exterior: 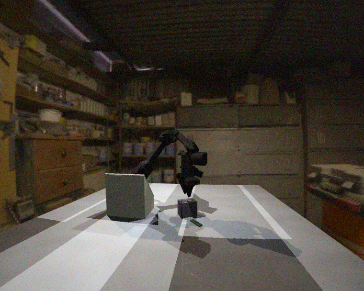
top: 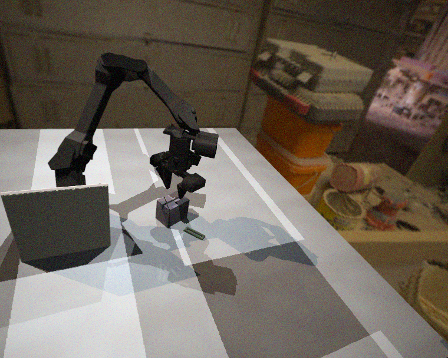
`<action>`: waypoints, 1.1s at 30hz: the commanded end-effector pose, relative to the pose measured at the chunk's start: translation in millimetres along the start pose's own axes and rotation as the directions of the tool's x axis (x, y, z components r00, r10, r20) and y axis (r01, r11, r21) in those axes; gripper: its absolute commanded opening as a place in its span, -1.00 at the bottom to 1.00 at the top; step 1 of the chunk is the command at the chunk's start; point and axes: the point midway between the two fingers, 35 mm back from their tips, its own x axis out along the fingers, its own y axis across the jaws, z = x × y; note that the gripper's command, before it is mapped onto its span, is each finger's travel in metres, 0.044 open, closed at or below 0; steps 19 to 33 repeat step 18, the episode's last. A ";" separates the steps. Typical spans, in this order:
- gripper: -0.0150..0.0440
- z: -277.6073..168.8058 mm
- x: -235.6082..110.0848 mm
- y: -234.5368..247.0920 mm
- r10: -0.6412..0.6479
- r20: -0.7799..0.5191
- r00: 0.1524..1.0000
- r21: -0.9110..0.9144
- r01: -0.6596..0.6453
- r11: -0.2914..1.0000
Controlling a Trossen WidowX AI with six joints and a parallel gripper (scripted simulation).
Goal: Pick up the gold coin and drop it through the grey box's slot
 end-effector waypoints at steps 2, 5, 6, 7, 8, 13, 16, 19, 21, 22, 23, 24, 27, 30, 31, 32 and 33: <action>0.85 -0.5 -25.1 0.8 0.000 -0.003 1.000 -0.003 0.000 1.000; 1.00 -2.1 -46.0 3.1 0.005 -0.002 1.000 0.000 -0.005 1.000; 1.00 -2.1 -46.0 3.1 0.005 -0.002 1.000 0.000 -0.005 1.000; 1.00 -2.1 -46.0 3.1 0.005 -0.002 1.000 0.000 -0.005 1.000; 1.00 -2.1 -46.0 3.1 0.005 -0.002 1.000 0.000 -0.005 1.000; 1.00 -2.1 -46.0 3.1 0.005 -0.002 1.000 0.000 -0.005 1.000; 1.00 -2.1 -46.0 3.1 0.005 -0.002 1.000 0.000 -0.005 1.000; 1.00 -2.1 -46.0 3.1 0.005 -0.002 1.000 0.000 -0.005 1.000; 1.00 -2.1 -46.0 3.1 0.005 -0.002 1.000 0.000 -0.005 1.000; 1.00 -2.1 -46.0 3.1 0.005 -0.002 1.000 0.000 -0.005 1.000; 1.00 -2.1 -46.0 3.1 0.005 -0.002 1.000 0.000 -0.005 1.000; 1.00 -2.1 -46.0 3.1 0.005 -0.002 1.000 0.000 -0.005 1.000; 1.00 -2.1 -46.0 3.1 0.005 -0.002 1.000 0.000 -0.005 1.000; 1.00 -2.1 -46.0 3.1 0.005 -0.002 1.000 0.000 -0.005 1.000; 1.00 -2.1 -46.0 3.1 0.005 -0.002 1.000 0.000 -0.005 1.000; 1.00 -2.1 -46.0 3.1 0.005 -0.002 1.000 0.000 -0.005 1.000; 1.00 -2.1 -46.0 3.1 0.005 -0.002 1.000 0.000 -0.005 1.000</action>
